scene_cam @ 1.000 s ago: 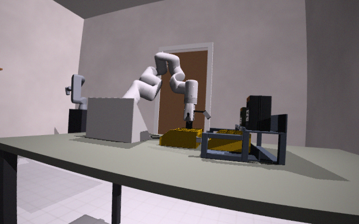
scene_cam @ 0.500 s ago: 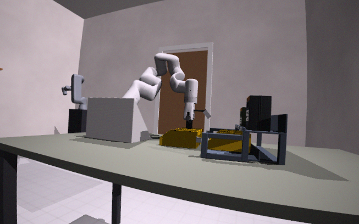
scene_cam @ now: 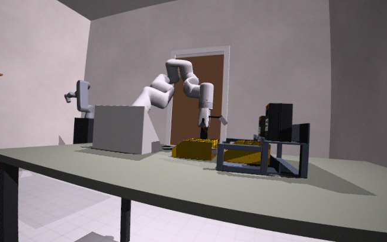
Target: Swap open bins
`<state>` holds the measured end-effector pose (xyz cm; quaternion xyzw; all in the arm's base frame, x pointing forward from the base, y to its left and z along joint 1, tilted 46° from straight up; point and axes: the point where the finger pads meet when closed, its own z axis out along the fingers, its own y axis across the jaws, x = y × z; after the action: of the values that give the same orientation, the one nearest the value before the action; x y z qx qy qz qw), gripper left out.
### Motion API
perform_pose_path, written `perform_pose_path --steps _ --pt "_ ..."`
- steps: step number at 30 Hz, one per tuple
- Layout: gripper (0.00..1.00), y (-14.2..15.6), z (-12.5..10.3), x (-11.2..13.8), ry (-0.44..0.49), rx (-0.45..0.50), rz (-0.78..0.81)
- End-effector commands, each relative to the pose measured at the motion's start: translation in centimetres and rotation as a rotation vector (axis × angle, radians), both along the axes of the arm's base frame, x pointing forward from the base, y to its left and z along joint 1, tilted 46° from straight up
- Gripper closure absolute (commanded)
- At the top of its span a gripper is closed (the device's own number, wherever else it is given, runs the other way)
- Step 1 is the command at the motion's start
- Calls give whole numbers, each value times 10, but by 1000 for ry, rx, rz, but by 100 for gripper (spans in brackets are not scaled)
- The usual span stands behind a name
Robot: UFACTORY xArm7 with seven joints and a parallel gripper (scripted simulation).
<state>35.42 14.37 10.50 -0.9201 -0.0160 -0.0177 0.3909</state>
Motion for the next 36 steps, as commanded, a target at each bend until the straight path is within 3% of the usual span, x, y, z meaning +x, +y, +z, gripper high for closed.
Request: perform_pose_path --steps 1,36 --pt "74 -3 3 1 -2 0 -3" --pt "74 -43 41 0 -2 0 -3"
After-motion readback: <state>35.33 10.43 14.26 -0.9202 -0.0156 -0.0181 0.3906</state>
